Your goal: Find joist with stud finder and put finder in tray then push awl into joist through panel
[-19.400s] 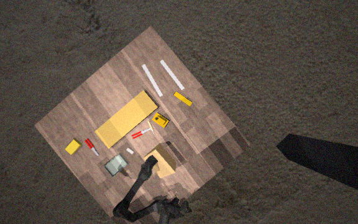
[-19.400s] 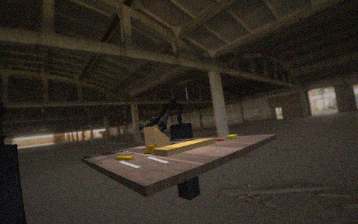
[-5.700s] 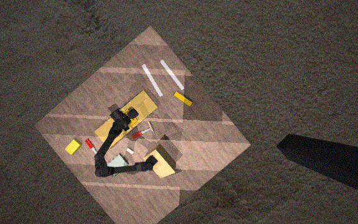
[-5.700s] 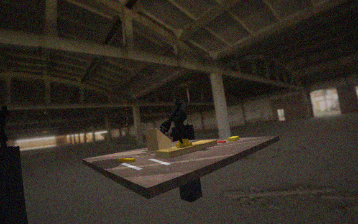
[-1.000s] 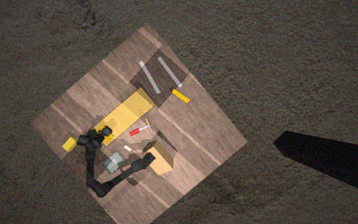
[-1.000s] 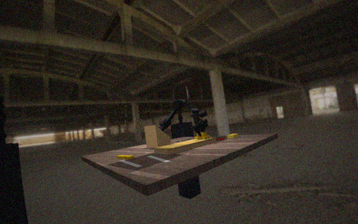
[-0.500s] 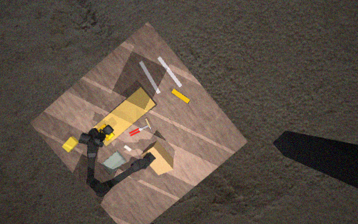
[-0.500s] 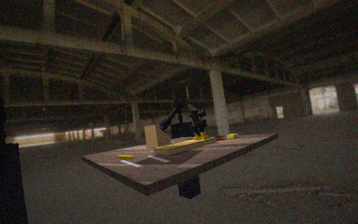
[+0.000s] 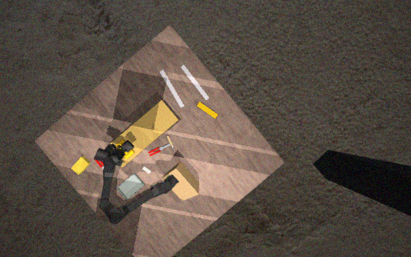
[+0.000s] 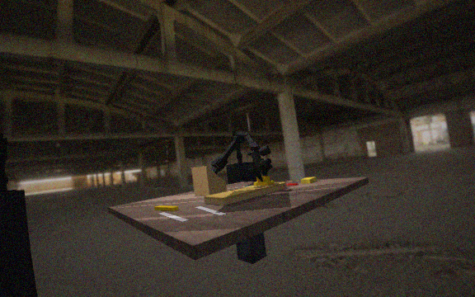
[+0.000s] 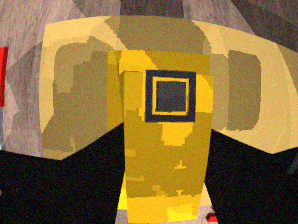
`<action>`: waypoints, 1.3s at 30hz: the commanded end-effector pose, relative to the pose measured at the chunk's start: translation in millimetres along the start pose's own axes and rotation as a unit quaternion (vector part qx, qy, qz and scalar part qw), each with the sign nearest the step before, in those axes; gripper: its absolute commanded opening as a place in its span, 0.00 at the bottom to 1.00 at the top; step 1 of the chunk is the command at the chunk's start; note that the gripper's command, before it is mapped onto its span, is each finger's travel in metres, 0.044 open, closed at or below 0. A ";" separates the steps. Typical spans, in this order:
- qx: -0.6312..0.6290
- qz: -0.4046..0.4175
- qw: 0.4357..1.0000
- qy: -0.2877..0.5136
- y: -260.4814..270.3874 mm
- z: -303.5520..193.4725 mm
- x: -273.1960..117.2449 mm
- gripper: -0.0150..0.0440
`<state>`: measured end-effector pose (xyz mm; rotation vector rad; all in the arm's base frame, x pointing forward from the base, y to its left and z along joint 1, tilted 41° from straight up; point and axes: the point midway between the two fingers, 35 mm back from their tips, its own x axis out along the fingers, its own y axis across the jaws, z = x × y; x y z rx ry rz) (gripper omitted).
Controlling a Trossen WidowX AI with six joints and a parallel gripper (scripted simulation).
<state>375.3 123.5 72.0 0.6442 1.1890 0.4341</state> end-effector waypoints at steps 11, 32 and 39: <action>0.003 -0.004 1.000 0.001 -33.2 -1.4 0.0 0.25; 0.003 -0.005 1.000 0.001 -73.8 -1.9 -0.4 0.25; 0.003 -0.006 1.000 0.001 -87.3 -2.0 -0.5 0.25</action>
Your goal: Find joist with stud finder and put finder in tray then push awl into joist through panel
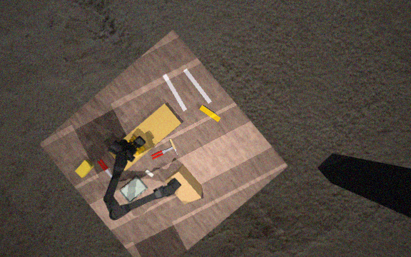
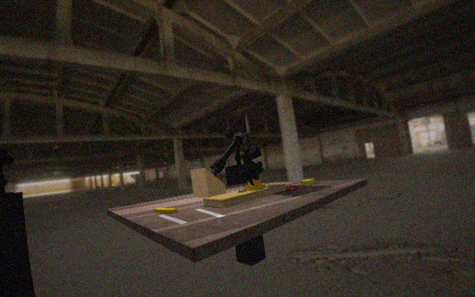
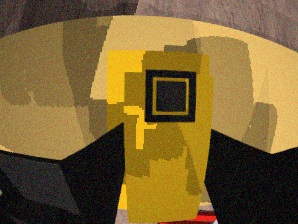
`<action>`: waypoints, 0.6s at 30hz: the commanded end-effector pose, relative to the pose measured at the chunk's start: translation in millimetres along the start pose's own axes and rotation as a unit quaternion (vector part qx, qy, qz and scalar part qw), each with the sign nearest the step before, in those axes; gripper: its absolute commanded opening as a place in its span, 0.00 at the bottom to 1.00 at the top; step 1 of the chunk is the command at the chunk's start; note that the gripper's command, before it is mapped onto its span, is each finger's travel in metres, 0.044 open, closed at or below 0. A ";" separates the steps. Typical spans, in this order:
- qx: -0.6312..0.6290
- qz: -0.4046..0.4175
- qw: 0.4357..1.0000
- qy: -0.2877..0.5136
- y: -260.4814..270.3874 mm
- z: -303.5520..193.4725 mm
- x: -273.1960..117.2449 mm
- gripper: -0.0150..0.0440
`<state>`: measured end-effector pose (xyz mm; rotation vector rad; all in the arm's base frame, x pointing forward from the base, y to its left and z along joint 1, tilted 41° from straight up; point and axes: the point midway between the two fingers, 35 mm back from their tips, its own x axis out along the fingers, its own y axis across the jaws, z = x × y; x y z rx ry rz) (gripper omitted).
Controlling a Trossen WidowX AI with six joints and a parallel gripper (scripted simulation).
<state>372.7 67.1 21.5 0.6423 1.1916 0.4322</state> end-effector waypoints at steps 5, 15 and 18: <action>0.002 -0.004 1.000 0.000 -21.2 -1.1 -0.3 0.25; 0.002 -0.005 1.000 0.000 -40.5 -1.3 -0.5 0.25; 0.002 -0.005 1.000 0.000 -46.2 -1.4 -0.6 0.25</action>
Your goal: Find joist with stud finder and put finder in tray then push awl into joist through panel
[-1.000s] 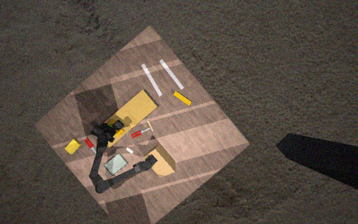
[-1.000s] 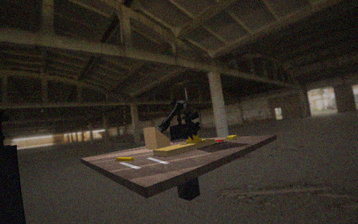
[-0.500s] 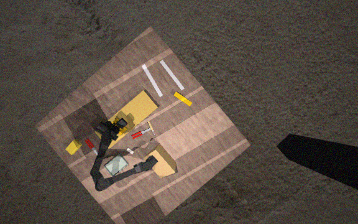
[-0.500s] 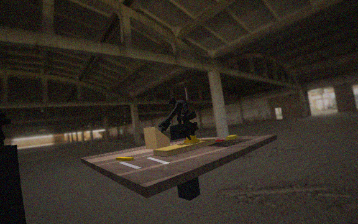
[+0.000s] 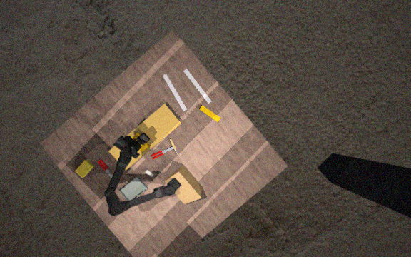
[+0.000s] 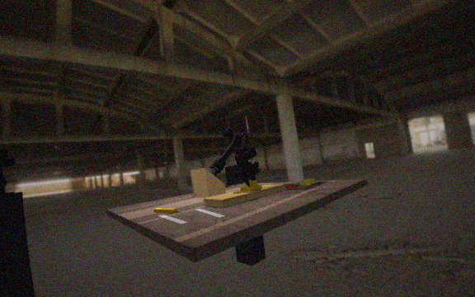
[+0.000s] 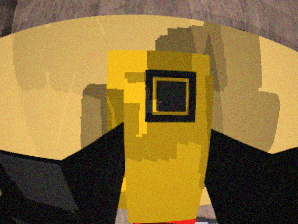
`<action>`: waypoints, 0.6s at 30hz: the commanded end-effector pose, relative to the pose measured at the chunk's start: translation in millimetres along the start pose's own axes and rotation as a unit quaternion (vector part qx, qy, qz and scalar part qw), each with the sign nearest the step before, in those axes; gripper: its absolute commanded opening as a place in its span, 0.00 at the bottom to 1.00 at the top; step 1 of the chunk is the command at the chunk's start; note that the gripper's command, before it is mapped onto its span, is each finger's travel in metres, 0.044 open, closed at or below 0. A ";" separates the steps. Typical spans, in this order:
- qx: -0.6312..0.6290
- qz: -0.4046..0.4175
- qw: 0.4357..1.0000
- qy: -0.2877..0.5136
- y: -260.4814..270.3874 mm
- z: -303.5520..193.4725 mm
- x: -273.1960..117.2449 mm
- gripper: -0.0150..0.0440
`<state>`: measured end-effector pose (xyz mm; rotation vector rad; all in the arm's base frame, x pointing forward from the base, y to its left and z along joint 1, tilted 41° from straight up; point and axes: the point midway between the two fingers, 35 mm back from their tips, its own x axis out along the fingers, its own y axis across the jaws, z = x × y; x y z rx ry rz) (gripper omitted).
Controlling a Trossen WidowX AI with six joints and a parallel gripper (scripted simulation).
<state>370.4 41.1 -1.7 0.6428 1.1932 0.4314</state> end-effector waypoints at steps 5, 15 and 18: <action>0.001 -0.005 1.000 -0.001 -21.0 0.1 -0.3 0.25; 0.001 -0.006 1.000 -0.001 -40.2 0.0 -0.7 0.25; 0.001 -0.006 1.000 -0.001 -46.0 -0.1 -0.8 0.25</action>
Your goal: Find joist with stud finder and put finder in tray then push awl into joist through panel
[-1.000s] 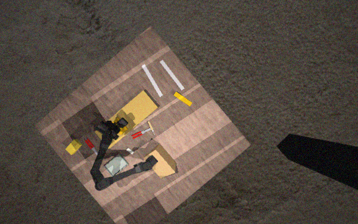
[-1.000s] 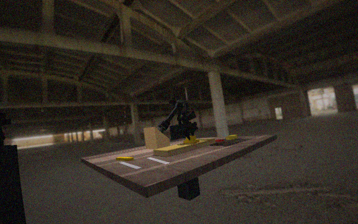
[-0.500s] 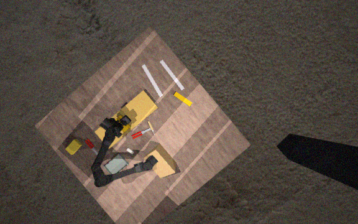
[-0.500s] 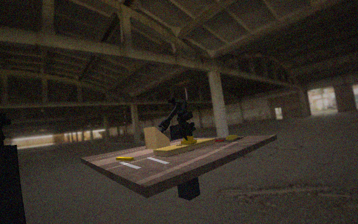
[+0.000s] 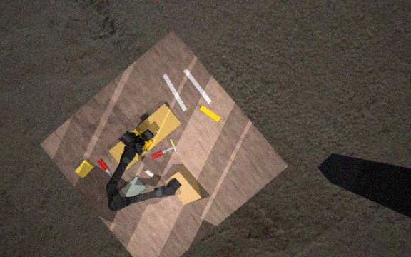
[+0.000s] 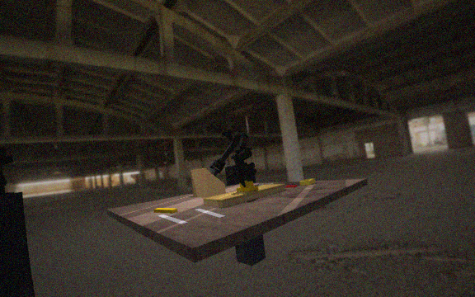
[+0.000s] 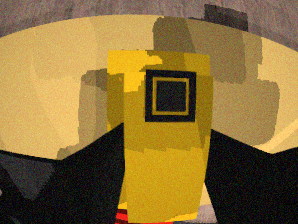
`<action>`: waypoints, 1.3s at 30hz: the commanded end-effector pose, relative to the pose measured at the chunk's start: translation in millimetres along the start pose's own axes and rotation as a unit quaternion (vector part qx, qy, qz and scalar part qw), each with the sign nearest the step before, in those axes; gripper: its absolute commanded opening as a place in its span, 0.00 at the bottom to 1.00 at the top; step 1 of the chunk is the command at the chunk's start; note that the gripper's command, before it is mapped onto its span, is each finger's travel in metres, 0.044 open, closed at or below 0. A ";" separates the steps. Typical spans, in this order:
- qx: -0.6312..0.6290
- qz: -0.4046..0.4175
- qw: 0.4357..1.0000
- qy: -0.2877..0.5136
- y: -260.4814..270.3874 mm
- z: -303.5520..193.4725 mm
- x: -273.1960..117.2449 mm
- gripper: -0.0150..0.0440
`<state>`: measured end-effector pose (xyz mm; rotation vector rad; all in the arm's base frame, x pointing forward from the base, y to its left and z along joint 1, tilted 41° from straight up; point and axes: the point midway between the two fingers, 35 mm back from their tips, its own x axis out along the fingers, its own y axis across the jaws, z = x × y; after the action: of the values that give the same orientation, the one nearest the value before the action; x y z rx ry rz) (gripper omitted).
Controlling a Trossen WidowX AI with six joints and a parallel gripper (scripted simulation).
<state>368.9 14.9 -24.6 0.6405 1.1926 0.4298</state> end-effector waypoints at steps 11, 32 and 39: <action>0.001 -0.005 1.000 -0.001 -32.3 0.3 -0.7 0.25; 0.001 -0.007 1.000 -0.001 -72.7 0.2 -1.6 0.25; 0.001 -0.007 1.000 -0.001 -86.2 0.2 -1.9 0.25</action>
<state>366.7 -42.0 -73.3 0.6382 1.1927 0.4257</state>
